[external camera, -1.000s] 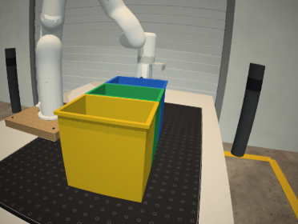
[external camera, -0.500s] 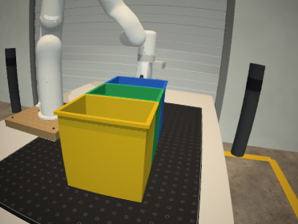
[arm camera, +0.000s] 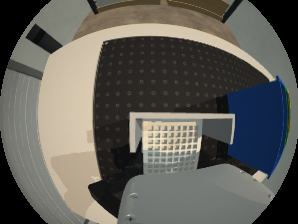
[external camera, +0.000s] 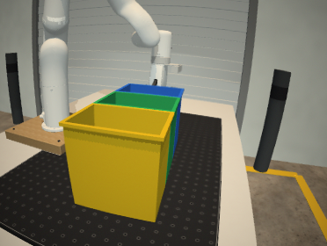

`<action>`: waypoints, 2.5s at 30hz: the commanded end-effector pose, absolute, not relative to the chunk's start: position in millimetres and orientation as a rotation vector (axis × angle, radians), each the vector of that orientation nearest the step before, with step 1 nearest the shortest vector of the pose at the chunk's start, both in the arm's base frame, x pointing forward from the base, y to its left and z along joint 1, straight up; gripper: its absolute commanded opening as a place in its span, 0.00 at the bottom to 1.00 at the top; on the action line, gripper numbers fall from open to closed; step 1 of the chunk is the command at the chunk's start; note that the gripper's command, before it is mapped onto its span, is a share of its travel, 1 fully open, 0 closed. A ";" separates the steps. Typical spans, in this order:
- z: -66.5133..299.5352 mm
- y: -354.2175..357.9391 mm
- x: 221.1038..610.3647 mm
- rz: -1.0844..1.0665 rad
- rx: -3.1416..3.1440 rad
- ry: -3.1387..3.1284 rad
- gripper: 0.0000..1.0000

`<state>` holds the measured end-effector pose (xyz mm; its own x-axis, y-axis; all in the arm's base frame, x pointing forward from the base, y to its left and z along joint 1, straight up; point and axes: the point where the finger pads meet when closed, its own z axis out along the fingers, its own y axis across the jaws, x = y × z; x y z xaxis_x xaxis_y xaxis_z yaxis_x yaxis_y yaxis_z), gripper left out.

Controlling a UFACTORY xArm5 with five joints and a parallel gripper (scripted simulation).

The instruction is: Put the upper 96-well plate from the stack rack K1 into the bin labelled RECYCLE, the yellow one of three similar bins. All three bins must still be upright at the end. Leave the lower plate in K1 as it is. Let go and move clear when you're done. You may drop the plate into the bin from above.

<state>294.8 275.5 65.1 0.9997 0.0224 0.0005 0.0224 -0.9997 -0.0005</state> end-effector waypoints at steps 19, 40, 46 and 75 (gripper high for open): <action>99.1 276.3 295.6 -0.005 -3.139 -0.035 0.00; 130.8 276.3 295.5 -0.005 -3.139 -0.035 0.00; 137.5 276.3 295.5 -0.005 -3.139 -0.035 0.00; 182.6 276.2 295.4 -0.005 -3.138 -0.035 0.00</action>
